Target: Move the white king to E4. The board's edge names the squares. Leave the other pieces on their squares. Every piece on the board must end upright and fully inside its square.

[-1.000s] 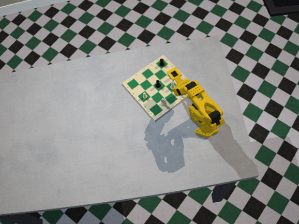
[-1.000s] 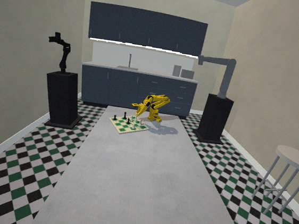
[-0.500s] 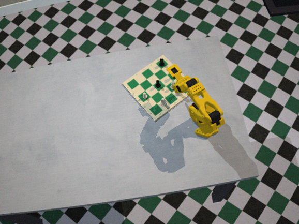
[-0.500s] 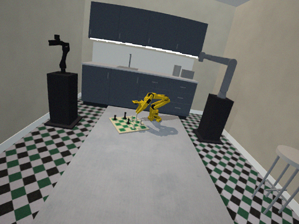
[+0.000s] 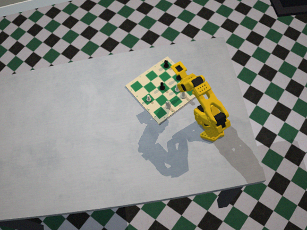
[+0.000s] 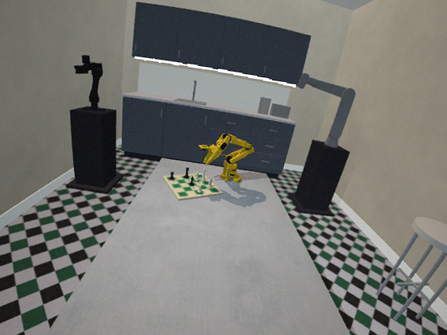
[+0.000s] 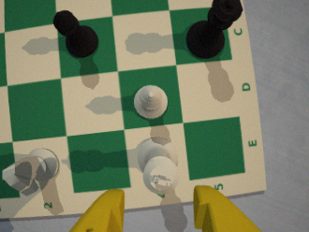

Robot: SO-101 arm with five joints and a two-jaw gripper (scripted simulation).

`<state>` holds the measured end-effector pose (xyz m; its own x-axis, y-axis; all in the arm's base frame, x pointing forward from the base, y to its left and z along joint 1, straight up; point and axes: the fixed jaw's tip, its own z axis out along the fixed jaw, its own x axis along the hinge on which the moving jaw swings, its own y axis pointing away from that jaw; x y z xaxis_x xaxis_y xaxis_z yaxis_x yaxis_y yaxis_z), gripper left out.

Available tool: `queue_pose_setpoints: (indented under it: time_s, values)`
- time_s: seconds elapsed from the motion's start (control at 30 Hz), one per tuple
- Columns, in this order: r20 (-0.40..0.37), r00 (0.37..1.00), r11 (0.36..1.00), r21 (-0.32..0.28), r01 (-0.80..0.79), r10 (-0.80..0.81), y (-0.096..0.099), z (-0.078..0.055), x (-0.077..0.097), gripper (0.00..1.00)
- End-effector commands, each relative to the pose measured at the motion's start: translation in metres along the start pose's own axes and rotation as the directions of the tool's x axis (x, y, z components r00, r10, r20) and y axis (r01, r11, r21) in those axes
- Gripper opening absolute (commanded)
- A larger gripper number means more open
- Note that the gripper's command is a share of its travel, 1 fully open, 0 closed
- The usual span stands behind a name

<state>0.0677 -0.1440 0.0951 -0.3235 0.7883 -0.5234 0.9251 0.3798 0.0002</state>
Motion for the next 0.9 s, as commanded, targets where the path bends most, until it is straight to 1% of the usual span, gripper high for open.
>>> queue_pose_setpoints:
  time_s: [0.0, 0.17, 0.53, 0.87]
  values:
    - [-0.01, 1.0, 1.0, -0.004, -0.003, 0.003, 0.001, -0.004, -0.002, 0.12]
    - [-0.01, 1.0, 1.0, -0.004, -0.003, 0.003, 0.001, -0.006, -0.003, 0.12]
    - [-0.011, 1.0, 1.0, -0.007, 0.001, -0.002, 0.002, -0.007, -0.003, 0.12]
    - [-0.019, 0.998, 0.997, -0.044, 0.063, -0.064, 0.013, -0.007, -0.004, 0.13]
